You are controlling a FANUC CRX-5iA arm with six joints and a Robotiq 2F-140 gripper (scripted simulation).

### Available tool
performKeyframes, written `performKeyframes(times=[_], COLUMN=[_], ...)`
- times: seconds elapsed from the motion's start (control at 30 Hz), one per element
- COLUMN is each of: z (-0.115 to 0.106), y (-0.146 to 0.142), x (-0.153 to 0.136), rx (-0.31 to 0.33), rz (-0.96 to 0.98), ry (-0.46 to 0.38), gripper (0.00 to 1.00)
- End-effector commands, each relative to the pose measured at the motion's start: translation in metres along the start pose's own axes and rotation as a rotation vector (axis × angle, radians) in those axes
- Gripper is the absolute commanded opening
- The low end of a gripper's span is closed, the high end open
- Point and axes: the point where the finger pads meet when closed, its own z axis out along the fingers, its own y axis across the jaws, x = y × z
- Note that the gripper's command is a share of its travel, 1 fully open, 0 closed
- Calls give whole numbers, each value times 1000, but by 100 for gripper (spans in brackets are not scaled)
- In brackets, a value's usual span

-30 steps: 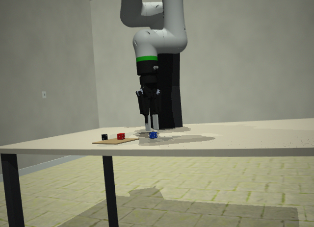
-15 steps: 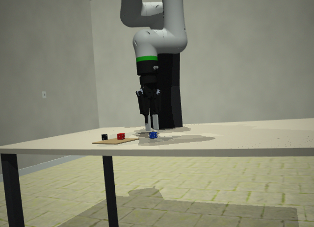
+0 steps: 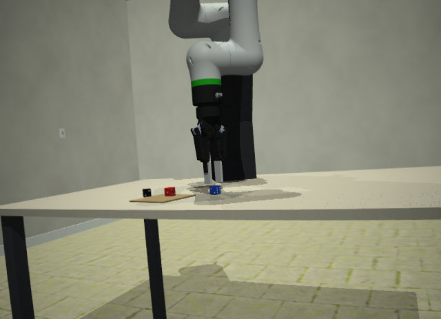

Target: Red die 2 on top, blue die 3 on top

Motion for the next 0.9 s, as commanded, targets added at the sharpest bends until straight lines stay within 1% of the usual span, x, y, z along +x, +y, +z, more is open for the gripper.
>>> performKeyframes(times=[0.0,0.43,0.7,0.87], z=[0,10,24,30], y=[0,0,0,0], x=[0,0,0,0], rx=[0,0,0,0], rz=[0,0,0,0], ry=[0,0,0,0], gripper=[25,25,25,25])
